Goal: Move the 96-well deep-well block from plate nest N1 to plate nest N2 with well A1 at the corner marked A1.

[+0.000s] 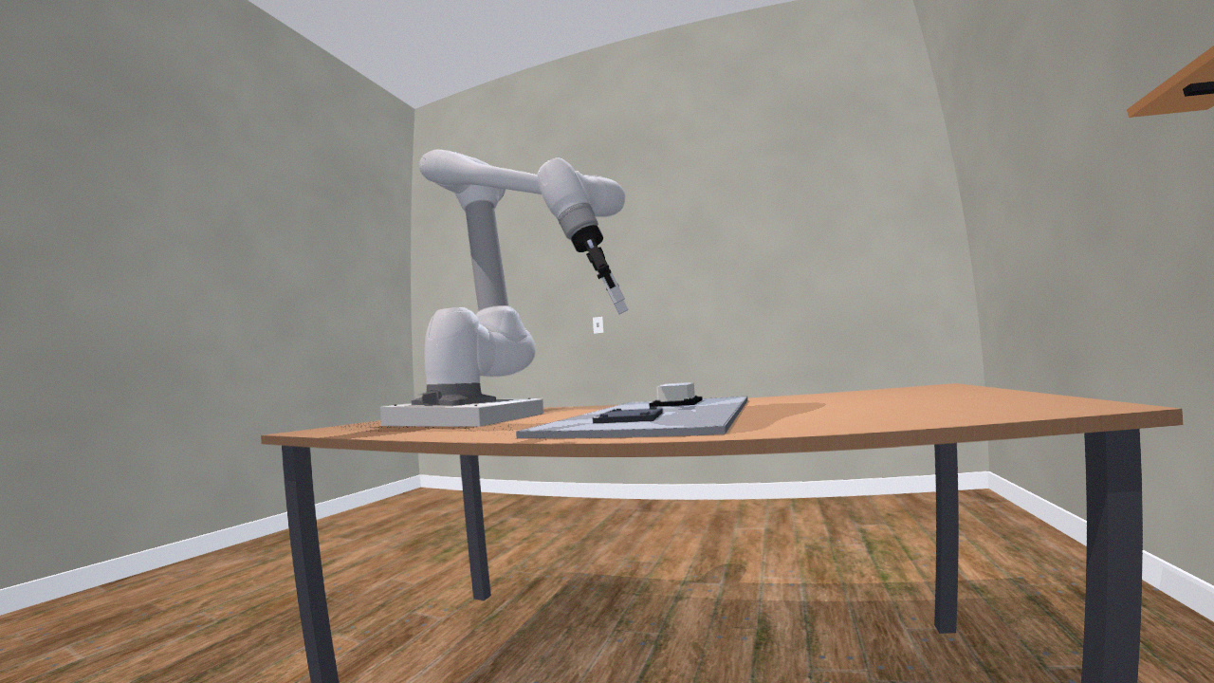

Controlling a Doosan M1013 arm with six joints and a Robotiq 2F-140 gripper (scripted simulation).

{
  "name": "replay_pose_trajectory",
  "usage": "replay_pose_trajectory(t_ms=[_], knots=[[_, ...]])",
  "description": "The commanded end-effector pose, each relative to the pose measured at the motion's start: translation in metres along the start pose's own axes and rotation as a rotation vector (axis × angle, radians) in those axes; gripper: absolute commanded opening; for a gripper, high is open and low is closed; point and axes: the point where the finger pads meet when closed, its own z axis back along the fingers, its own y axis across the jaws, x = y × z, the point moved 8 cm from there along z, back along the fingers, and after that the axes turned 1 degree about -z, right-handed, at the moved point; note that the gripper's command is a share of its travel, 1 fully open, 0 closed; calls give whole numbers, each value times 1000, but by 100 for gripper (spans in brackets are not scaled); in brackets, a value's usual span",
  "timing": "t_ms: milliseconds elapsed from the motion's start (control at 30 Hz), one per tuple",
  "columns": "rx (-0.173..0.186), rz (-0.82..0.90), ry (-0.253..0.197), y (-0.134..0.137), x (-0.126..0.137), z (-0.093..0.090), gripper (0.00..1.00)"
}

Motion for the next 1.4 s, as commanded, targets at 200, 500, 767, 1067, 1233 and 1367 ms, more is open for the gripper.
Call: replay_pose_trajectory(t_ms=[200,500,767,1067,1233,1367], knots=[[0,0,0,0,0,0,100],[0,0,0,0,0,0,100],[33,174,50,19,18,-22,100],[75,380,105,43,37,-48,100],[98,493,133,57,46,-62,100],[116,574,154,71,54,-75,100]])
